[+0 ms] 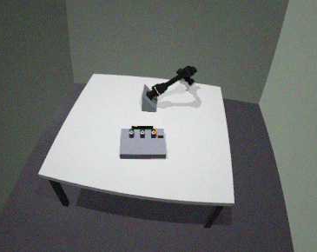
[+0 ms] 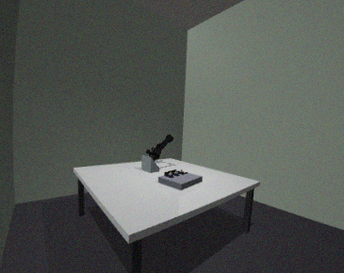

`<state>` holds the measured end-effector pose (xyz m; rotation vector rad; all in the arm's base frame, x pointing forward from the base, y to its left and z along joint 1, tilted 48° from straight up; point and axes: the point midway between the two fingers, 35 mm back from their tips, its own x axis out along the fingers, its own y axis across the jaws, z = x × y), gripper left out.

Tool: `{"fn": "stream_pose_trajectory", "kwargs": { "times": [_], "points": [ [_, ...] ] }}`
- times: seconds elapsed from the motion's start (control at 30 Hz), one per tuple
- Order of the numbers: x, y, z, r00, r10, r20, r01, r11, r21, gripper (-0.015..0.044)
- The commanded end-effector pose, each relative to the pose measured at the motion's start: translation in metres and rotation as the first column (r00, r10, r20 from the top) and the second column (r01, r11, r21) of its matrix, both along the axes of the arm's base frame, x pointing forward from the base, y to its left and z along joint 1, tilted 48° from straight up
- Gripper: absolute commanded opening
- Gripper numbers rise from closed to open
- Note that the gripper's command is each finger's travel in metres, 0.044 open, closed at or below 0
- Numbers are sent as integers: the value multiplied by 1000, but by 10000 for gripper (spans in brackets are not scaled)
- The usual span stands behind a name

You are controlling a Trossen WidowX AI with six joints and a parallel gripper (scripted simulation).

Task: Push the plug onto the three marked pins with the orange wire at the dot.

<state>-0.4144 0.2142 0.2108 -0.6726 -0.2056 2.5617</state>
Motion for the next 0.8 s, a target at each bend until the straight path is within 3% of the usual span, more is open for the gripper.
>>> {"fn": "stream_pose_trajectory", "kwargs": {
  "times": [0.0,0.2,0.77],
  "points": [
    [20,25,21,998,-53,-40,54,998,33,115],
    [45,58,41,987,-137,-83,143,988,64,115],
    [68,80,61,969,-205,-138,215,974,65,115]
  ]
}}
